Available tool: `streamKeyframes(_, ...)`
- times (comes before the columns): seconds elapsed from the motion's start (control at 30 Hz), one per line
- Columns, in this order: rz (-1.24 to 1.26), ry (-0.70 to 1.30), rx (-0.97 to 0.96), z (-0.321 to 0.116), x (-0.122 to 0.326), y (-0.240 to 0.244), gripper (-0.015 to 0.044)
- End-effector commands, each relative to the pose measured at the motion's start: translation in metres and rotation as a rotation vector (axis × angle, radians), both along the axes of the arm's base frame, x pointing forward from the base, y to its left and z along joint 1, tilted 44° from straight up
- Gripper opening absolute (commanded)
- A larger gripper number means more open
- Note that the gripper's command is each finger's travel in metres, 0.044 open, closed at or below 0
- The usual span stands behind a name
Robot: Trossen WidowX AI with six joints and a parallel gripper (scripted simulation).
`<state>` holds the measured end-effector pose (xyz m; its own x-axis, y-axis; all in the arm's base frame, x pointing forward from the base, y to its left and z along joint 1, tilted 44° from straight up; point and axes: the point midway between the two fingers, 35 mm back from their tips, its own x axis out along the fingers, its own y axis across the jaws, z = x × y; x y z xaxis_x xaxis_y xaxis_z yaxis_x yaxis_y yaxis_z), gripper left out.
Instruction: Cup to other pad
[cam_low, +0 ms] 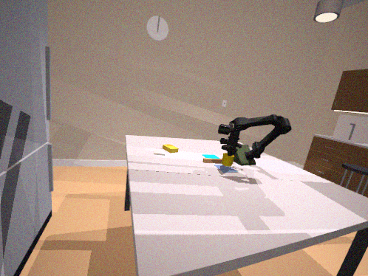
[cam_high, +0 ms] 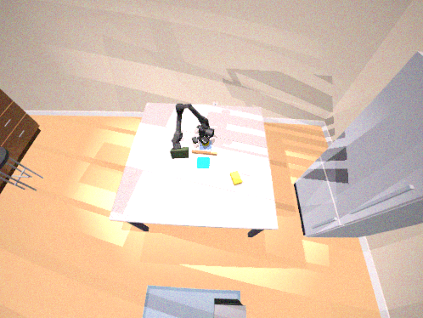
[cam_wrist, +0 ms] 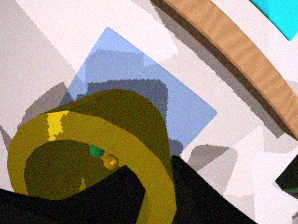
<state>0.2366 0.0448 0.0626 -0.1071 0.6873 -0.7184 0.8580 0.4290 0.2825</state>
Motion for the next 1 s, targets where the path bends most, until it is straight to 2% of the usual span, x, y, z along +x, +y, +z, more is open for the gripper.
streamKeyframes(0.0, 0.002, -0.004, -0.005, 0.008, 0.002, -0.008, 0.0)
streamKeyframes(0.27, 0.001, -0.004, -0.002, 0.023, 0.004, -0.021, 0.0)
streamKeyframes(0.97, -0.003, -0.004, 0.0, 0.014, 0.004, -0.024, 0.0)
